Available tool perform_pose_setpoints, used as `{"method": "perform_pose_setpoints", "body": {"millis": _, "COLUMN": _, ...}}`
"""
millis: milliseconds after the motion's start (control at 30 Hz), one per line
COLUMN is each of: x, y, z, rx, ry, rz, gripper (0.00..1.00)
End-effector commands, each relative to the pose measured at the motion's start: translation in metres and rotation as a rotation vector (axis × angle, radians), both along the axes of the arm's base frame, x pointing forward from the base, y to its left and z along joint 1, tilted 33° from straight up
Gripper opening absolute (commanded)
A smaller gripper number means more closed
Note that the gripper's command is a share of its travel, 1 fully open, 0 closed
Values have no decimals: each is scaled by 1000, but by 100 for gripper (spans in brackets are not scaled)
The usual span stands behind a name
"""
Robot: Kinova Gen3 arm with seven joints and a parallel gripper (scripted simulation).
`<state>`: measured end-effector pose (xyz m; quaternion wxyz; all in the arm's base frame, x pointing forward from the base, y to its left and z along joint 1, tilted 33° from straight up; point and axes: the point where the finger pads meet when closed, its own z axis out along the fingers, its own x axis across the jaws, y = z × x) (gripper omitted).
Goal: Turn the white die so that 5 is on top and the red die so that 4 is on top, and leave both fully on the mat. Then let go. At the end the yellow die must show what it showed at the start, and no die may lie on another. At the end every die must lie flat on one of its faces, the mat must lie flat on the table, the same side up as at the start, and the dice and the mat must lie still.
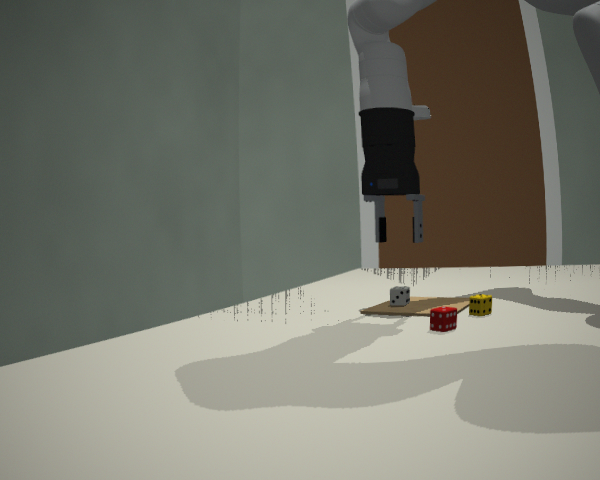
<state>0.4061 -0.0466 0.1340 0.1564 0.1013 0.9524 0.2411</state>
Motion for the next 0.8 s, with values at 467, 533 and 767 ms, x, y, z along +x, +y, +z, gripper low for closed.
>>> {"method": "perform_pose_setpoints", "body": {"millis": 467, "x": -38, "y": 81, "z": 23, "rx": 86, "ry": 96, "rz": -209, "gripper": 100}}
{"method": "perform_pose_setpoints", "body": {"millis": 533, "x": -45, "y": 91, "z": 23, "rx": 98, "ry": 112, "rz": -237, "gripper": 100}}
{"method": "perform_pose_setpoints", "body": {"millis": 767, "x": -67, "y": 117, "z": 24, "rx": 132, "ry": 165, "rz": -315, "gripper": 100}}
